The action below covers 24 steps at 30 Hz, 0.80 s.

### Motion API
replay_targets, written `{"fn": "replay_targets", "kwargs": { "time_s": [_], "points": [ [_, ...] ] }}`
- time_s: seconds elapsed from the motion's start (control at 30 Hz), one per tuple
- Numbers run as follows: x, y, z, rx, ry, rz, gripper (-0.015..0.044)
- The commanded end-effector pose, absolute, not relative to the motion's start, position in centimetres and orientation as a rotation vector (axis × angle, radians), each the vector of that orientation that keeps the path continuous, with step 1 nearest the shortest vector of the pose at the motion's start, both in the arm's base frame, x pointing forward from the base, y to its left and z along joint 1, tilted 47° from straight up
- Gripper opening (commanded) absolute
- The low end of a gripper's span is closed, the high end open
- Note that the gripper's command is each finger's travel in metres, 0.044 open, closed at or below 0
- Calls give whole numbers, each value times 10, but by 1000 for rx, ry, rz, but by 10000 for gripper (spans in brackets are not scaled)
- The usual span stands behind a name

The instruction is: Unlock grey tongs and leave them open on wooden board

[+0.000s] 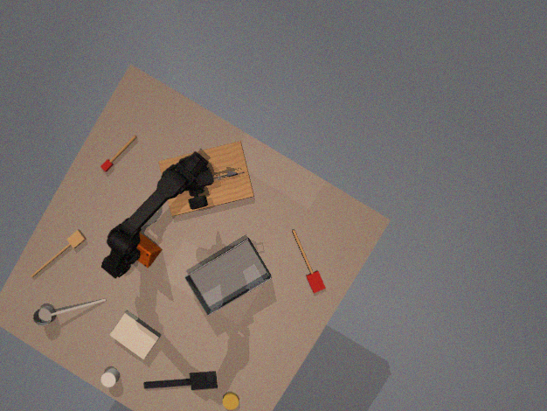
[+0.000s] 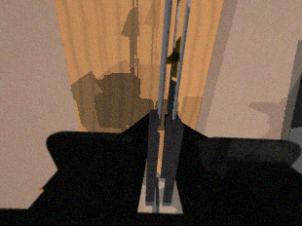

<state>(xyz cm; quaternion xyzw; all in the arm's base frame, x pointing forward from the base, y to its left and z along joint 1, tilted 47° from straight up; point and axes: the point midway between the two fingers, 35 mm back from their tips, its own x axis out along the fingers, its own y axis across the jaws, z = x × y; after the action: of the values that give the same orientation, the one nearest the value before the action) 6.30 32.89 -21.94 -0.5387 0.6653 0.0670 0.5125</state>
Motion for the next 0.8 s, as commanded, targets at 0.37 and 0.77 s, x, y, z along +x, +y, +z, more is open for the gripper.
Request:
{"fn": "replay_targets", "kwargs": {
  "time_s": [0.37,0.77],
  "points": [
    [63,324,-227,-1287,1607,157,-150],
    [64,310,-242,-1283,1605,163,-150]
  ]
}}
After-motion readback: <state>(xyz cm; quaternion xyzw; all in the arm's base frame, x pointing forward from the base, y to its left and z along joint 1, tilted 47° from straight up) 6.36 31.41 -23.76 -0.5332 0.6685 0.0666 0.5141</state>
